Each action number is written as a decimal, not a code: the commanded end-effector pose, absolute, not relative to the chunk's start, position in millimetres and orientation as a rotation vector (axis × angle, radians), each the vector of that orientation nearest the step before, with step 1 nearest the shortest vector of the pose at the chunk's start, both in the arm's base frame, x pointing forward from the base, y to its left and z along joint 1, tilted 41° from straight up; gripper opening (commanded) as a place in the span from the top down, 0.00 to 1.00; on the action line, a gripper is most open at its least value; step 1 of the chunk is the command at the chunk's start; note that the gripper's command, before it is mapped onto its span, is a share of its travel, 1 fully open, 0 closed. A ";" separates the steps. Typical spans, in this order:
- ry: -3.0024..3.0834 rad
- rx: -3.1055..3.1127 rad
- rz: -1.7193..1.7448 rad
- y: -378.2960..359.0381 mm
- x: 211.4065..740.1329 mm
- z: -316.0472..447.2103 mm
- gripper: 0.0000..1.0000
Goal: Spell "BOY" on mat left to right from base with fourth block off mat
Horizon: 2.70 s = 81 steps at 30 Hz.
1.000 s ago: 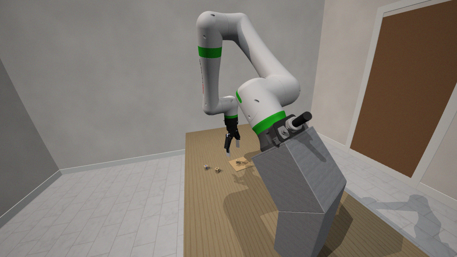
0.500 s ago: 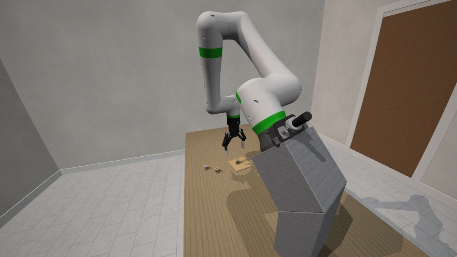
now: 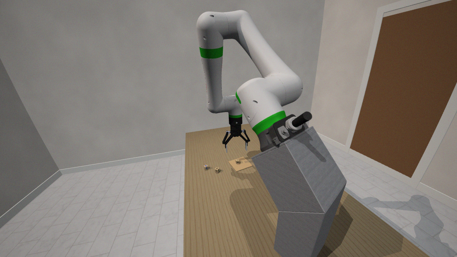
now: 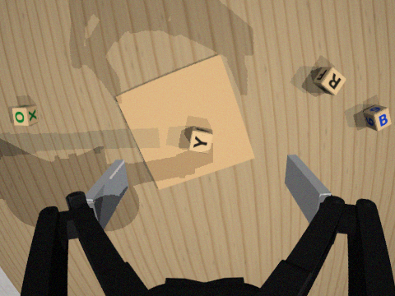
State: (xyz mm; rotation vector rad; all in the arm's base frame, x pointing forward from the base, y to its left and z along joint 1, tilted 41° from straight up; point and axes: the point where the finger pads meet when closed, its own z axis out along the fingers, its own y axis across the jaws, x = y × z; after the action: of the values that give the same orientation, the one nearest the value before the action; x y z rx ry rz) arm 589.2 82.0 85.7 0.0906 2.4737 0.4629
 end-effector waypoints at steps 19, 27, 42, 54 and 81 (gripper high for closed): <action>2.467 0.383 0.548 77.4 589.3 84.9 0.63; 2.467 0.383 0.548 77.4 589.3 84.9 0.63; 2.467 0.383 0.548 77.4 589.3 84.9 0.63; 2.467 0.383 0.548 77.6 589.8 84.4 0.63; 2.467 0.383 0.548 84.8 604.8 65.4 0.63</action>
State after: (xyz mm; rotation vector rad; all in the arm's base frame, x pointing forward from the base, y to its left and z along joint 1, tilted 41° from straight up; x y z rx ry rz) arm 603.2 84.2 67.1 0.3833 2.4675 0.5479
